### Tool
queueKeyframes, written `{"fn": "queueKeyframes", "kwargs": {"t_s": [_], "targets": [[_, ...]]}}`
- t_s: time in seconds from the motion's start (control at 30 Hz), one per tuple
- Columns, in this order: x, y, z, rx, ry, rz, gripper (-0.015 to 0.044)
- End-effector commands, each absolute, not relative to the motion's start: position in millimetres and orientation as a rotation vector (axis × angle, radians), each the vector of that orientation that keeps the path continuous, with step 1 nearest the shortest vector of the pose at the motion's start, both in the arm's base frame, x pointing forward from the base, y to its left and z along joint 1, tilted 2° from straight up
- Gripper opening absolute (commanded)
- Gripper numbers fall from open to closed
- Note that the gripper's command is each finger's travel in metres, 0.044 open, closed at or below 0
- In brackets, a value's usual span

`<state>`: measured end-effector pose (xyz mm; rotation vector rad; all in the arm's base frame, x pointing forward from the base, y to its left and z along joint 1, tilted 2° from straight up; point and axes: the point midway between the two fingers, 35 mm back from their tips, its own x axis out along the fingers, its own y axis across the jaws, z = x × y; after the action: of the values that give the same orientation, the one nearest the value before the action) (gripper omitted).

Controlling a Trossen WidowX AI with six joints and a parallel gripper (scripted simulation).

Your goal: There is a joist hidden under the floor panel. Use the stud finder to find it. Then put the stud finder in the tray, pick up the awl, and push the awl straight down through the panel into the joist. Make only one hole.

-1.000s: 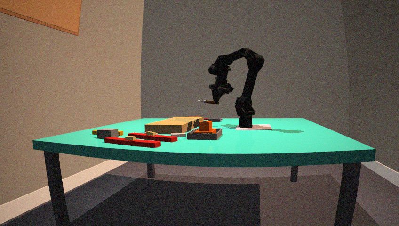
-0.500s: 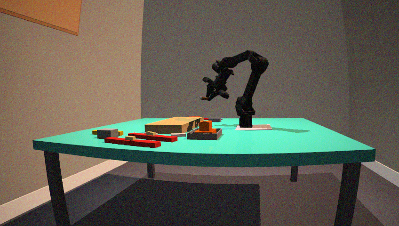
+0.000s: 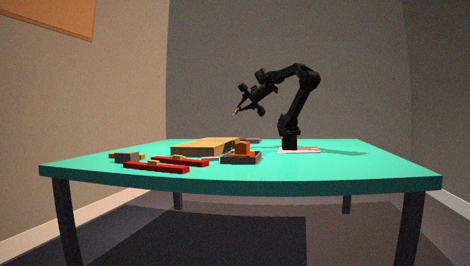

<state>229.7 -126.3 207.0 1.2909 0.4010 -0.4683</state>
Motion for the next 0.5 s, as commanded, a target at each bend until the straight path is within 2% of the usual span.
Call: {"fn": "queueKeyframes", "kwargs": {"t_s": [0.0, 0.47], "targets": [[232.9, -123.2, 218.8, 1.092, 0.352, -0.345, 0.0], [232.8, -107.0, 252.2, 0.433, 0.174, -0.077, 0.0]]}}
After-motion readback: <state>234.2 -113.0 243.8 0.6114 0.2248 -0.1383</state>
